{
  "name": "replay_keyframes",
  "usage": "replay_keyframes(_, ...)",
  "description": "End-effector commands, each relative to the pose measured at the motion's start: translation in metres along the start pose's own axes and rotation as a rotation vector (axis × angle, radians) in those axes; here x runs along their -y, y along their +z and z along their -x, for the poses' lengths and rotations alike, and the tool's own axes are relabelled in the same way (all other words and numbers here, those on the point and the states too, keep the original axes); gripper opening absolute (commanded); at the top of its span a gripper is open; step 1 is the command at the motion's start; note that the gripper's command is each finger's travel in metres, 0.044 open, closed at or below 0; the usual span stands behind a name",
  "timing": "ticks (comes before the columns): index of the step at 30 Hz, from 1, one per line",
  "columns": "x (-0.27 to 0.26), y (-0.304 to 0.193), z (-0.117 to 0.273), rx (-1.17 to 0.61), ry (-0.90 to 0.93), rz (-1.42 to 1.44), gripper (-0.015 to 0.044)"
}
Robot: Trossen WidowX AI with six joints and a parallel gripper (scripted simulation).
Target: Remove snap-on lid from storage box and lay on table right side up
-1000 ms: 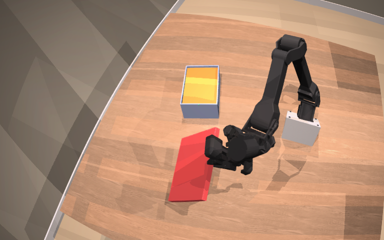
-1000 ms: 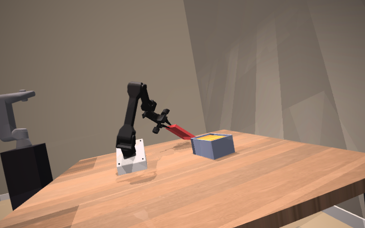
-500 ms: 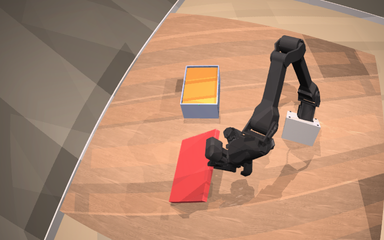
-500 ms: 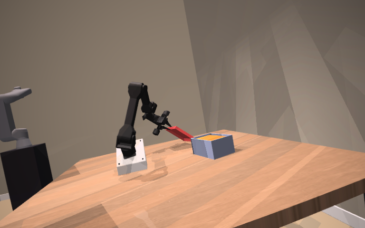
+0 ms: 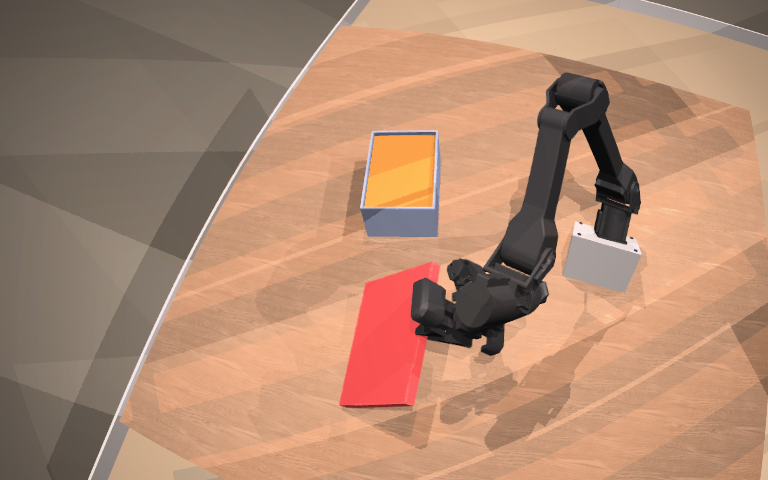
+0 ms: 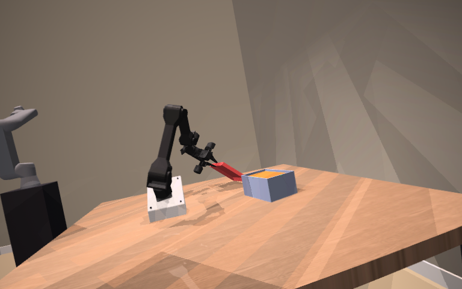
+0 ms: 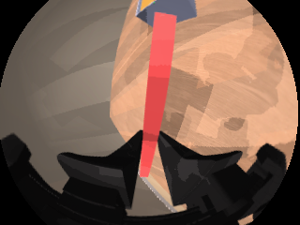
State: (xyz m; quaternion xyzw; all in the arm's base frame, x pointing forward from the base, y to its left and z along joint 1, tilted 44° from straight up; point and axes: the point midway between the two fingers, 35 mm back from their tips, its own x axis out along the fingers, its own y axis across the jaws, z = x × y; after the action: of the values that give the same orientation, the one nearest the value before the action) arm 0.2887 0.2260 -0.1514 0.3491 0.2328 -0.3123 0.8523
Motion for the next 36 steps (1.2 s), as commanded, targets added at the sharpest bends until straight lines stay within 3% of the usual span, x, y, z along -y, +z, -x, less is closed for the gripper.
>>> replay_keyframes(1,0.004,0.001,-0.003,0.005,0.000,0.005,0.0000)
replay_keyframes(36,0.026,0.002,-0.021,0.005,0.000,0.006,0.0000)
